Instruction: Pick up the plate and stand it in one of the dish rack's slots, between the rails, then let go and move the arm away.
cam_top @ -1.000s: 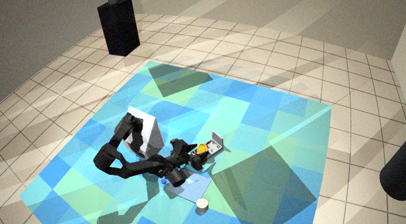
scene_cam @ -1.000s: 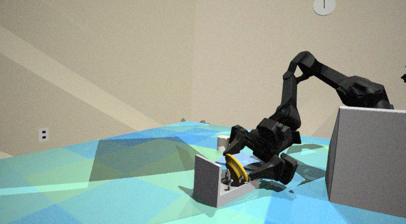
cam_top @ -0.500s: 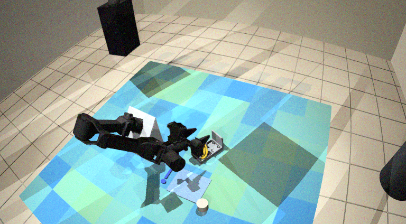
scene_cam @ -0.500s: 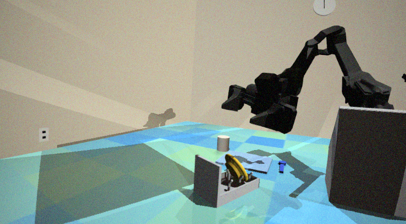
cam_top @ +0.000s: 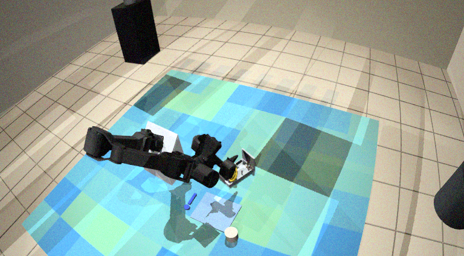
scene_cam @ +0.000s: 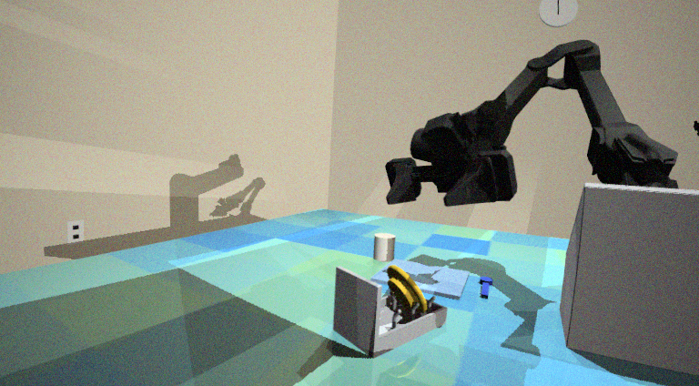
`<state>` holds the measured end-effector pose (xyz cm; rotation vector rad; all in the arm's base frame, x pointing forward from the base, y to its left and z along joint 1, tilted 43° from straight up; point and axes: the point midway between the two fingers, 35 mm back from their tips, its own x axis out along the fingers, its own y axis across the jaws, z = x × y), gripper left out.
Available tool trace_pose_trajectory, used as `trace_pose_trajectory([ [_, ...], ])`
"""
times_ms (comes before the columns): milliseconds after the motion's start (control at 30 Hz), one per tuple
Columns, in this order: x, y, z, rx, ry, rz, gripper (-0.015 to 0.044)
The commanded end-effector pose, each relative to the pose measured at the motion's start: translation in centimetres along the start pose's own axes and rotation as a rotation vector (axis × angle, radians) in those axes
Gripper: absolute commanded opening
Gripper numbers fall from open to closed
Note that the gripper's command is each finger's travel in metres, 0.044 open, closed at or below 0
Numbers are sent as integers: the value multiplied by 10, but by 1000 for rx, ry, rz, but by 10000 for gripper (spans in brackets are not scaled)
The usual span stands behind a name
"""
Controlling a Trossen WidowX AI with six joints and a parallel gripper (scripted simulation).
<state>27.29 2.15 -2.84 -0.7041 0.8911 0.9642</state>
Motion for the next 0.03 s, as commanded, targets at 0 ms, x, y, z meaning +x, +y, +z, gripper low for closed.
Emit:
trace_pose_trajectory([
  [0, -1, 1, 1, 96, 69, 21, 400],
])
